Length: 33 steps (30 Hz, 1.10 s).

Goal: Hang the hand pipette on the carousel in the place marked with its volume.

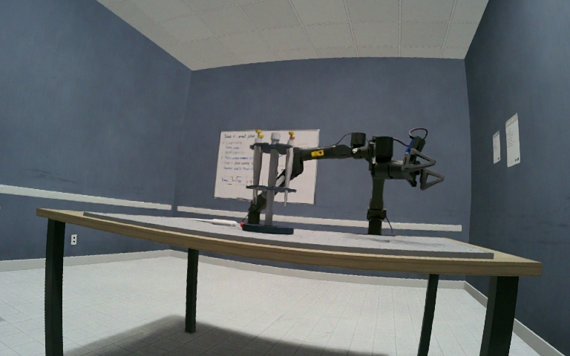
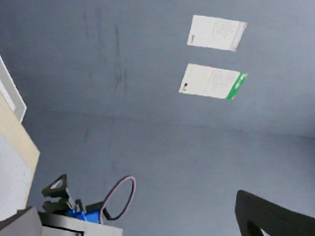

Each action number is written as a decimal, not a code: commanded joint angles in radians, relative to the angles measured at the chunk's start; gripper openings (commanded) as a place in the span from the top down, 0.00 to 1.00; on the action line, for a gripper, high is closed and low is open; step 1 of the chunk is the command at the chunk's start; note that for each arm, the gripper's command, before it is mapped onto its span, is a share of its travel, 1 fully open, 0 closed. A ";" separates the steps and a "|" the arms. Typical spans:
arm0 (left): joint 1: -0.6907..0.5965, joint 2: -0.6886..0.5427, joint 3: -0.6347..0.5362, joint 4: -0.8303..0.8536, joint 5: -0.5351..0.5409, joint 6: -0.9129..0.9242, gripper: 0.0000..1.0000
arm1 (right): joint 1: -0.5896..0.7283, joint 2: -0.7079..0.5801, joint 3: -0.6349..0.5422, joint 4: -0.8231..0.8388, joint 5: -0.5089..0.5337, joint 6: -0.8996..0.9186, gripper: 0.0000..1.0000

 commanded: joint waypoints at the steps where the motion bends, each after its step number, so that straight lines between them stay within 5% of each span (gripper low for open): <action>1: 0.000 -0.028 0.017 0.005 -0.002 0.001 0.00 | 0.000 -0.015 0.011 -0.004 0.000 0.004 0.00; 17: 0.000 -0.028 0.017 0.005 -0.002 0.001 0.00 | 0.000 -0.015 0.011 -0.004 0.000 0.004 0.00; 33: 0.098 -0.084 -0.022 -0.018 0.095 0.027 0.00 | 0.042 -0.249 -0.303 0.072 0.042 0.011 0.00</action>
